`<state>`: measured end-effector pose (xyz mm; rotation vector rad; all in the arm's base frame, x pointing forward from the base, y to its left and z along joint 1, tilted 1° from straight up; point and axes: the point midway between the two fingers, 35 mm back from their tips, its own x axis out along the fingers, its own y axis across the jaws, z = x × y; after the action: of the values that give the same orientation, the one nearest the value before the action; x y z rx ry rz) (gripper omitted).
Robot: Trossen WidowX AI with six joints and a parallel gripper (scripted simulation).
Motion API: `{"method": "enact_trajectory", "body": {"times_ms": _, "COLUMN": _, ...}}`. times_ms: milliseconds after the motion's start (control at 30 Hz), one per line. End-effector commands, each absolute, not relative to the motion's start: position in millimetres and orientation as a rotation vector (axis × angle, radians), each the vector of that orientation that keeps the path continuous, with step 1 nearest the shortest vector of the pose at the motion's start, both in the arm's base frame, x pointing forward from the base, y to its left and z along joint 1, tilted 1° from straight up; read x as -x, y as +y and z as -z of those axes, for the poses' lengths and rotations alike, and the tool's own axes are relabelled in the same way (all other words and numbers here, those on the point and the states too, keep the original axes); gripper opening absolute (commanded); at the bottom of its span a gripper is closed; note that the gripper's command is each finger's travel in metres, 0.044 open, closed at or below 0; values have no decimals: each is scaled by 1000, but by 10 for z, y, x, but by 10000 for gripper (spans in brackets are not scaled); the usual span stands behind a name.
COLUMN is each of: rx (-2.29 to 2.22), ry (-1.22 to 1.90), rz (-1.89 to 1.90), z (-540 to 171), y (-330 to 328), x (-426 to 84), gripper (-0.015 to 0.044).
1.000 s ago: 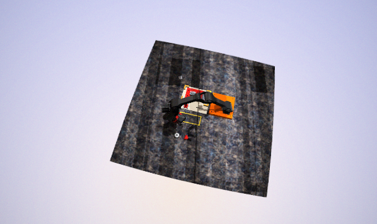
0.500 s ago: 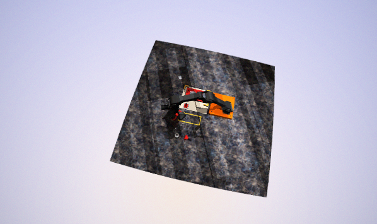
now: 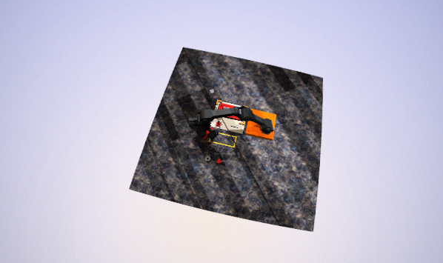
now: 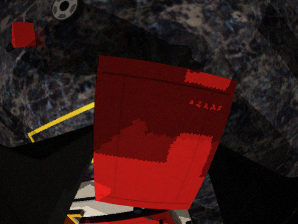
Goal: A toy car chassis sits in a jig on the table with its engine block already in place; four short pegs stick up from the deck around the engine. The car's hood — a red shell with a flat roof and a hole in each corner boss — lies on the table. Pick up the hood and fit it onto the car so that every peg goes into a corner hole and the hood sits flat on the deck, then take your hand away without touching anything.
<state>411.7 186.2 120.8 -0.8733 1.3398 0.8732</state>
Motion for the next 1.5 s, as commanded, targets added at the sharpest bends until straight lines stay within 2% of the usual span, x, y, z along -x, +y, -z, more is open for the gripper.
{"method": "enact_trajectory", "body": {"times_ms": 0, "rx": 834, "ry": 1360, "rz": -833, "z": -1206, "y": 1718, "x": -4130, "gripper": 0}}
{"method": "enact_trajectory", "body": {"times_ms": 700, "rx": 474, "ry": 1480, "rz": -461, "z": -1245, "y": 441, "x": -3997, "gripper": 0}}
{"method": "enact_trajectory", "body": {"times_ms": 1467, "rx": 92, "ry": 1536, "rz": -68, "z": -1170, "y": -646, "x": -3375, "gripper": 0}}
